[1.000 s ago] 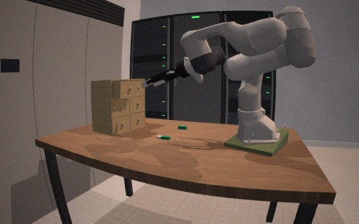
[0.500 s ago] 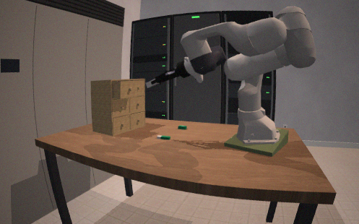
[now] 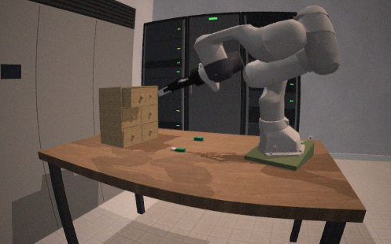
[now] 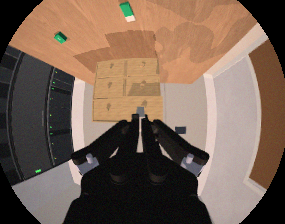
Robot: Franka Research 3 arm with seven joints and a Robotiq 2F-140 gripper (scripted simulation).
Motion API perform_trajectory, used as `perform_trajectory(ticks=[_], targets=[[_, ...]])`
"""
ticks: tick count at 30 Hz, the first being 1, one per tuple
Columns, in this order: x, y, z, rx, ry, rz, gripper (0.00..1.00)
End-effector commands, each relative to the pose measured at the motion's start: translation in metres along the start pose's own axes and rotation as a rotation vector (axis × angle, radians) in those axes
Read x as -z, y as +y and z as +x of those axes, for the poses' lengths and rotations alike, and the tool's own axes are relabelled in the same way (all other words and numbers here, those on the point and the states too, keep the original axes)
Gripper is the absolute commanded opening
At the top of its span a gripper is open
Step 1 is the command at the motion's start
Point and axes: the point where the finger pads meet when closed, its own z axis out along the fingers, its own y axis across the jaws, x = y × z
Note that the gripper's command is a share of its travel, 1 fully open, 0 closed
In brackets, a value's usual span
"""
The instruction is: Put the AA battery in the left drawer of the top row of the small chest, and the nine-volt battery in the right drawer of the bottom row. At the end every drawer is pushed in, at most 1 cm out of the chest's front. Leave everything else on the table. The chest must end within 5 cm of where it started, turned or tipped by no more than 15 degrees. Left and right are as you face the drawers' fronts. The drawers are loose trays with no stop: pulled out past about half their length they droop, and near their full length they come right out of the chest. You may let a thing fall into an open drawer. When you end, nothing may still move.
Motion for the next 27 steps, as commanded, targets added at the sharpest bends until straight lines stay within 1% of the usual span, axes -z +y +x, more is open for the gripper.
perform_trajectory(ticks=[1, 2, 11, 16, 27], targets=[[-0.007, 0.005, 0.0, 0.0, 0.0, -0.014, 0.0], [-0.007, 0.005, 0.0, 0.0, 0.0, -0.014, 0.0], [-0.037, 0.005, -0.001, 0.0, 0.0, -0.014, 0.0], [-0.05, 0.005, -0.002, 0.0, 0.0, -0.014, 0.0], [-0.056, 0.005, -0.002, 0.0, 0.0, -0.014, 0.0]])
